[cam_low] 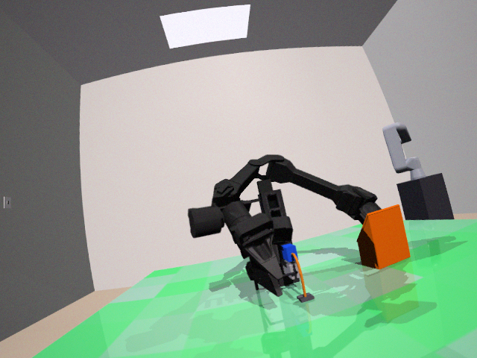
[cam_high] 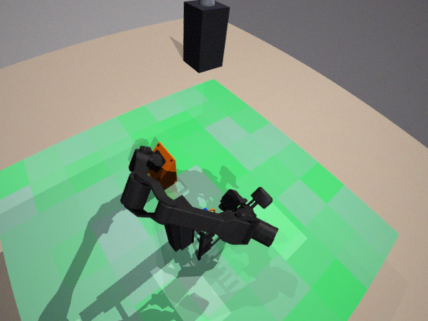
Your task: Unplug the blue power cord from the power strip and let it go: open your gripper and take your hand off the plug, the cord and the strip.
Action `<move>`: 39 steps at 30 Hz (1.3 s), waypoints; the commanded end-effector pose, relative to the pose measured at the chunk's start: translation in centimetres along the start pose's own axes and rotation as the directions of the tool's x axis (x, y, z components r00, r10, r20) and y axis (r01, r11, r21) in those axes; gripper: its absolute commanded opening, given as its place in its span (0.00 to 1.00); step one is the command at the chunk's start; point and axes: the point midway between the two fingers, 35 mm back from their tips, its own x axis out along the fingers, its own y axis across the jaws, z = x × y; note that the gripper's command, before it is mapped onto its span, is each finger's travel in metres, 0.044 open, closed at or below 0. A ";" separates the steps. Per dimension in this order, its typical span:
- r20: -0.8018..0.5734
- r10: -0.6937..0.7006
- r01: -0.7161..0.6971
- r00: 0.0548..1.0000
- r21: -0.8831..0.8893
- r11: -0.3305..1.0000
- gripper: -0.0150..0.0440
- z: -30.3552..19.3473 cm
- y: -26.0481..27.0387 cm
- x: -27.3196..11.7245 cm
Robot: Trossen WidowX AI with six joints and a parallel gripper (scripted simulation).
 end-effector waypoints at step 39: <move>-0.222 0.633 0.223 0.742 0.972 0.079 0.53 9.3 3.9 -7.0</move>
